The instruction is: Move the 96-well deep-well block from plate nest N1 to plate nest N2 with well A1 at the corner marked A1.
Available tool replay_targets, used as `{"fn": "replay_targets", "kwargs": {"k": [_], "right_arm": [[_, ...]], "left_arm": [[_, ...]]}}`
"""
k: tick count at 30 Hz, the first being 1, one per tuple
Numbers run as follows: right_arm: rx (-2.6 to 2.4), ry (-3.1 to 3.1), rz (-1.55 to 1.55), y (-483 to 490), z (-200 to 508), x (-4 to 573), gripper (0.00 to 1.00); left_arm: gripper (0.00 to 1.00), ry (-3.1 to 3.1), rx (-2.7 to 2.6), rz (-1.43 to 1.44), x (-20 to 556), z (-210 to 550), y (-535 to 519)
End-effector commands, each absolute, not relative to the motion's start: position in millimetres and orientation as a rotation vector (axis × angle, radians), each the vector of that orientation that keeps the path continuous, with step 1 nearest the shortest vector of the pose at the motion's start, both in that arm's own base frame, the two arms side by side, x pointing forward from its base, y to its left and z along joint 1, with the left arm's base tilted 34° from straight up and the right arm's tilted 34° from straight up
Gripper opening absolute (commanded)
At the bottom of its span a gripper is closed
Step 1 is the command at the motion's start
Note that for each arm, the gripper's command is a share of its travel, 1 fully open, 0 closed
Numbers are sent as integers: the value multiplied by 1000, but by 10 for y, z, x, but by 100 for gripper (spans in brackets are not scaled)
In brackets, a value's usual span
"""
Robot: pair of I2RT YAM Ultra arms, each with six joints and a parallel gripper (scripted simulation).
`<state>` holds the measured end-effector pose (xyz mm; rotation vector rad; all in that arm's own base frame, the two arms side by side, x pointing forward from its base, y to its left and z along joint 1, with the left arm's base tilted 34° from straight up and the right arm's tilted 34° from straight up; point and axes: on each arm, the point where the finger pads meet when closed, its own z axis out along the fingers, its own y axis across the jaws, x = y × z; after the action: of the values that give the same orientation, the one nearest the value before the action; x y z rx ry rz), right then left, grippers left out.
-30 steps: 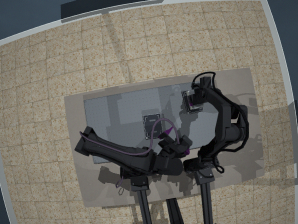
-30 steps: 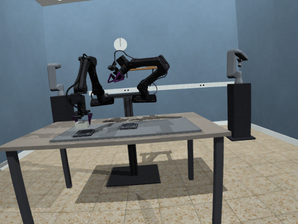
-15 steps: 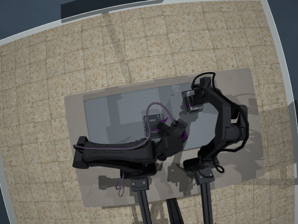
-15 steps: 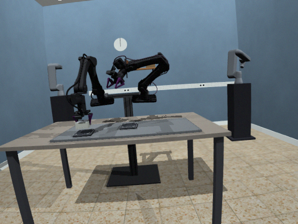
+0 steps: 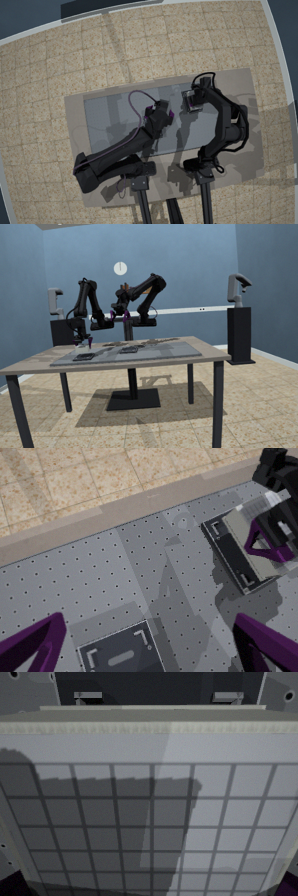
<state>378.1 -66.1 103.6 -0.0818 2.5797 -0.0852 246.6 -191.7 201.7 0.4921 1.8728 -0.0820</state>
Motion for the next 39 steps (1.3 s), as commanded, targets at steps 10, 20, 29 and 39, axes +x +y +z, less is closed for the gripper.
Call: {"fn": "replay_targets", "kwargs": {"k": [10,20,29,39], "right_arm": [[-75,2538,-95,-701,1192,3805,81],[-75,2538,-95,-701,1192,3805,81],[-50,2514,-103,-739,1276,3836,81],[128,2503,-121,-143,1036,3630,81]], "left_arm": [[100,1828,267,-102,3258,2123,-1114],[100,1771,125,-23,3520,2208,-297],[100,1754,45,44,3546,2230,142],[100,1770,20,61,3536,2189,214]]}}
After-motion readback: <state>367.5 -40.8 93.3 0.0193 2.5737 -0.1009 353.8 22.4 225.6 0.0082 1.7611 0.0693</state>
